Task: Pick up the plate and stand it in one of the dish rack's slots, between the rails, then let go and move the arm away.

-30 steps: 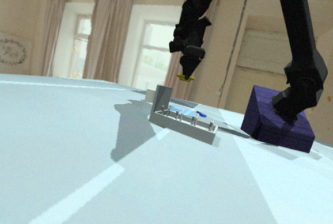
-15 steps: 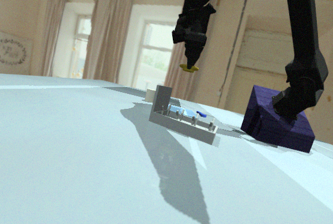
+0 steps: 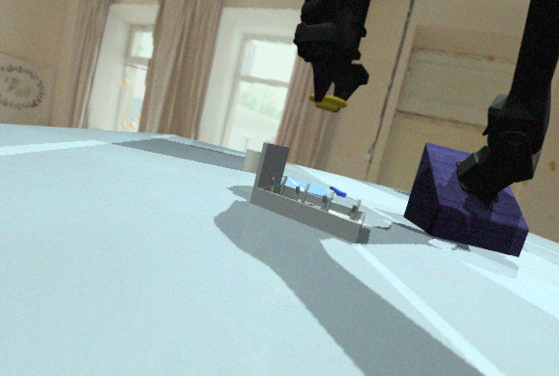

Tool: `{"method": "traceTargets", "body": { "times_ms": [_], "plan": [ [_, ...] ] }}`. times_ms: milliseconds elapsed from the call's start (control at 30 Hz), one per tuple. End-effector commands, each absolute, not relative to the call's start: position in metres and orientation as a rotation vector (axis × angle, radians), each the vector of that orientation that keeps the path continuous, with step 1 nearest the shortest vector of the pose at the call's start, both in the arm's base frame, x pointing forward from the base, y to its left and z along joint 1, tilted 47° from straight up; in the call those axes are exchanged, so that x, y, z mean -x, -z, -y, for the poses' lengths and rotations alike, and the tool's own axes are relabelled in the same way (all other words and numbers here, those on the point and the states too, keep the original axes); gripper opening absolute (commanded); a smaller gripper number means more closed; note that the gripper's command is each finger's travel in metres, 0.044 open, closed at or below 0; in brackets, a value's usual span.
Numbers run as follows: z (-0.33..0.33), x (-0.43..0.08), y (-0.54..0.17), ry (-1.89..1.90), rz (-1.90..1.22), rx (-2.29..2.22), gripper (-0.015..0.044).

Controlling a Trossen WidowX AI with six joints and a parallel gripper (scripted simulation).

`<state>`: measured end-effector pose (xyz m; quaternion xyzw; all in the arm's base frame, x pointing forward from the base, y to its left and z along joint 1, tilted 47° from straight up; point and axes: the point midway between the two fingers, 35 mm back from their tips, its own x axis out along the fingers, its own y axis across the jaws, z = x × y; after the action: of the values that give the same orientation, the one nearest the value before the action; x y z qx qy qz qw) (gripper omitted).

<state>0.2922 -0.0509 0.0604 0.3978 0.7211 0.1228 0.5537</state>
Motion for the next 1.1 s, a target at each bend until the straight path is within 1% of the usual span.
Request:
{"method": "traceTargets", "body": {
  "times_ms": [0, 533, 1067],
  "plan": [
    [0.038, -0.284, -0.078, -0.172, -1.738, -1.044, 0.0000],
    [-0.008, -0.244, -0.126, 0.324, -1.833, -1.435, 0.0000],
    [-0.048, -0.192, -0.156, 0.874, -1.835, -1.793, 0.0000]
  ]
}}
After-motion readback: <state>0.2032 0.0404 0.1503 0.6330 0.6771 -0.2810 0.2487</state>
